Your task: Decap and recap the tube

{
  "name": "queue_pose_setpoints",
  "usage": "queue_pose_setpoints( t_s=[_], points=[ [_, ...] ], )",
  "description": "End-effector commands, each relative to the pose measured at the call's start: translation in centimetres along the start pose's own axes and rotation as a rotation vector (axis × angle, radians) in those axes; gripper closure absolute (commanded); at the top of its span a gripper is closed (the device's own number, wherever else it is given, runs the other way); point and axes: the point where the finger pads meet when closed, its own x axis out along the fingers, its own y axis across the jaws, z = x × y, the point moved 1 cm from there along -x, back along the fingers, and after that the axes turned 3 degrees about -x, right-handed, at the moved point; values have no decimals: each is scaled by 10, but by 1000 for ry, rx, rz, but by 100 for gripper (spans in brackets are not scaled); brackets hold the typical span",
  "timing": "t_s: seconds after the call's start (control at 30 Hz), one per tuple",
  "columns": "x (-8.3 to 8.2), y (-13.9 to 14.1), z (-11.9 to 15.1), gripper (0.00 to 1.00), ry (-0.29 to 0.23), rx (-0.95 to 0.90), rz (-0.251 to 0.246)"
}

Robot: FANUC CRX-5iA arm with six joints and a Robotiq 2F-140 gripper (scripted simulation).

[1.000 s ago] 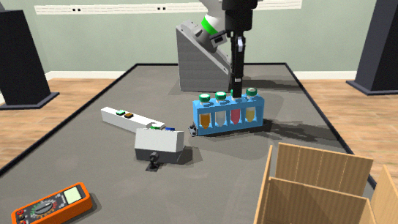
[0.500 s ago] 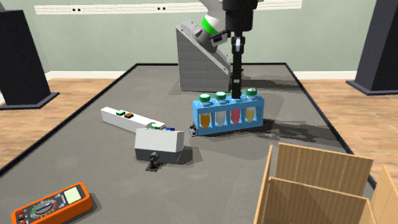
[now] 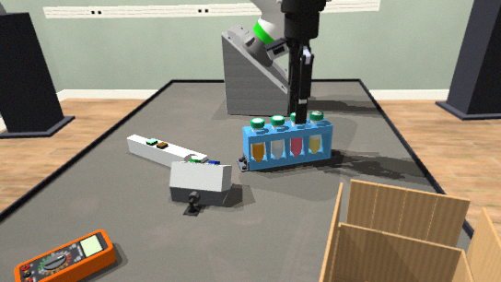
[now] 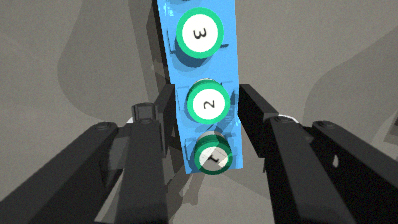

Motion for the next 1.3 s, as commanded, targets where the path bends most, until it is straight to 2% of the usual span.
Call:
queue_pose_setpoints(
  t_s=[0.0, 0.3, 0.37, 0.47, 0.63, 0.67, 1.13, 1.27],
  points=[
    [-1, 0, 0, 59, -5, -167, -5],
    [-1, 0, 0, 59, -4, -527, -5],
    [-1, 0, 0, 59, -4, -527, -5],
    [-1, 0, 0, 59, -4, -643, -6],
    [-1, 0, -1, 59, -4, -643, -6],
    [-1, 0, -1, 70, -4, -643, -6],
    [-1, 0, -1, 70, -4, -643, -6],
    [-1, 0, -1, 70, -4, -443, -5]
  ],
)
